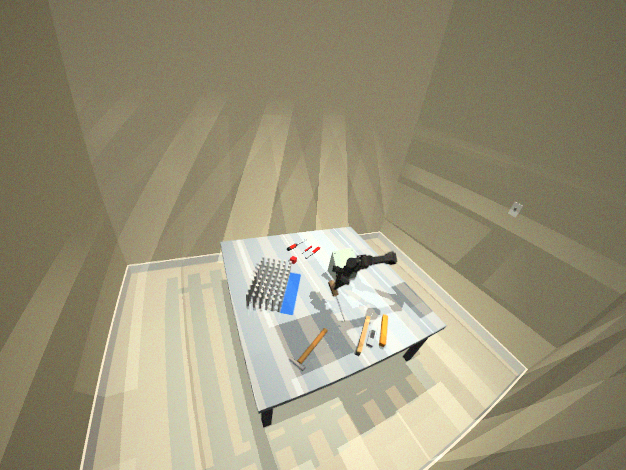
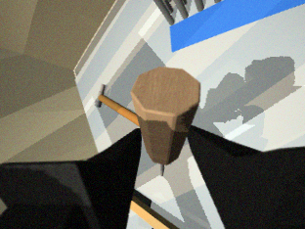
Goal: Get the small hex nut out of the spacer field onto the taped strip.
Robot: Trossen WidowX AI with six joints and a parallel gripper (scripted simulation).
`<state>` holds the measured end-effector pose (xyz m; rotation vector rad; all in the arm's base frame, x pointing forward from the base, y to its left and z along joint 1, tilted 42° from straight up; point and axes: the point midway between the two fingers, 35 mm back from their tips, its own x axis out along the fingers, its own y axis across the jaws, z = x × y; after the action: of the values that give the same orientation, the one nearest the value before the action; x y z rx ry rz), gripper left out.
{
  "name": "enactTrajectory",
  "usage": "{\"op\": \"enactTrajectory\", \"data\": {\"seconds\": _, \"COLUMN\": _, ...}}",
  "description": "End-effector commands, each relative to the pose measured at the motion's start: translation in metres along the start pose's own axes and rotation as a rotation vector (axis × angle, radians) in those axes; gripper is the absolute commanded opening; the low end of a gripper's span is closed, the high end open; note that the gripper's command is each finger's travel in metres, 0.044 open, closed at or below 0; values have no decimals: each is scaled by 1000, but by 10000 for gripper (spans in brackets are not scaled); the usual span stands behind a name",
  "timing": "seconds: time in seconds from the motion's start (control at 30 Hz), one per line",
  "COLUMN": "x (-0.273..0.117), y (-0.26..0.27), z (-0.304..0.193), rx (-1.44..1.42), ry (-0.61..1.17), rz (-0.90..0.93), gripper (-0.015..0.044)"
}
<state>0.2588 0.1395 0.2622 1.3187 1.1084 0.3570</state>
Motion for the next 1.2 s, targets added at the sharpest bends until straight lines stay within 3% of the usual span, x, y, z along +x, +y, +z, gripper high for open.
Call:
{"op": "enactTrajectory", "data": {"seconds": 0.0, "x": 1, "y": -3, "z": 6, "rx": -130, "ry": -20, "rz": -22, "gripper": 0}}
{"op": "enactTrajectory", "data": {"seconds": 1.17, "x": 1, "y": -38, "z": 36, "rx": -1221, "ry": 5, "rz": -269, "gripper": 0}}
